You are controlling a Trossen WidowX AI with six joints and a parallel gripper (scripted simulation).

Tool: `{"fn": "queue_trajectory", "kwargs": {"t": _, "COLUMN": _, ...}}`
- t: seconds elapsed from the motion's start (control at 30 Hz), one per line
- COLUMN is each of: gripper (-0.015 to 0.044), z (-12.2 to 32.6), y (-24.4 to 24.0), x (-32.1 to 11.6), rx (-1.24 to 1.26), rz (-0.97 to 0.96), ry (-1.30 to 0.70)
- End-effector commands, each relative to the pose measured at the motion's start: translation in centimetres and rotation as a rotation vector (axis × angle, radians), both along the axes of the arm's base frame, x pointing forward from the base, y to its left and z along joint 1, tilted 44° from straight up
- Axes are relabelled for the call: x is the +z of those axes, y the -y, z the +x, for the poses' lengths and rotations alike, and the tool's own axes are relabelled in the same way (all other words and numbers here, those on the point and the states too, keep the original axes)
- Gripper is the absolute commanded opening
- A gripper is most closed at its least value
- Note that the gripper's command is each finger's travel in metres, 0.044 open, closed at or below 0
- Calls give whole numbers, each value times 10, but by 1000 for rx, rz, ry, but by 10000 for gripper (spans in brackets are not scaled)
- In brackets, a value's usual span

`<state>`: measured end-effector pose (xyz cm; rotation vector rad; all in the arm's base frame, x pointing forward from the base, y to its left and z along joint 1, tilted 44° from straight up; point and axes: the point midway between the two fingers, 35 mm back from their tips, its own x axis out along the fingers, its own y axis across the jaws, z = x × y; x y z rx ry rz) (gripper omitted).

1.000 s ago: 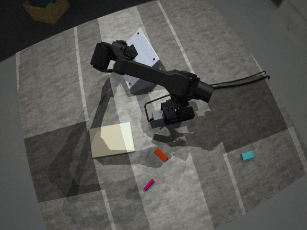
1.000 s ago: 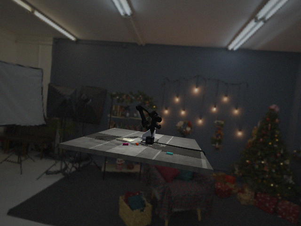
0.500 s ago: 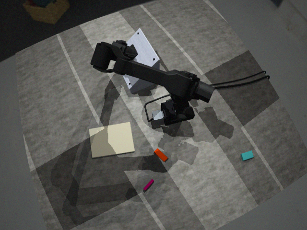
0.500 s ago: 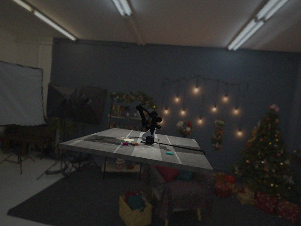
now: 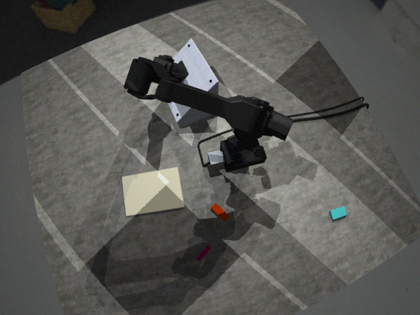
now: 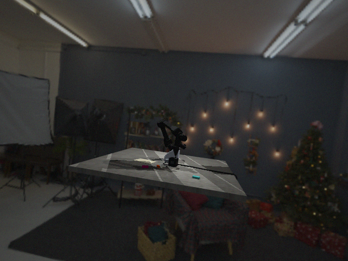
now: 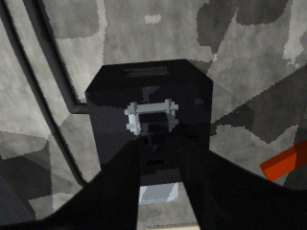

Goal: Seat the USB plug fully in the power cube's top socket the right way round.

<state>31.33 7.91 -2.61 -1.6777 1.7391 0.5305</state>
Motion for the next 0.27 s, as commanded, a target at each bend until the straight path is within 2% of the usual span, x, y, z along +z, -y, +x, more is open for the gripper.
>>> {"fn": "queue_trajectory", "kwargs": {"t": 0.0, "gripper": 95, "z": 0, "y": -3, "x": 3, "rx": -1, "rz": 1, "ry": 2}}
{"fn": "queue_trajectory", "kwargs": {"t": 0.23, "gripper": 95, "z": 0, "y": -8, "x": 8, "rx": -1, "rz": 2, "ry": 2}}
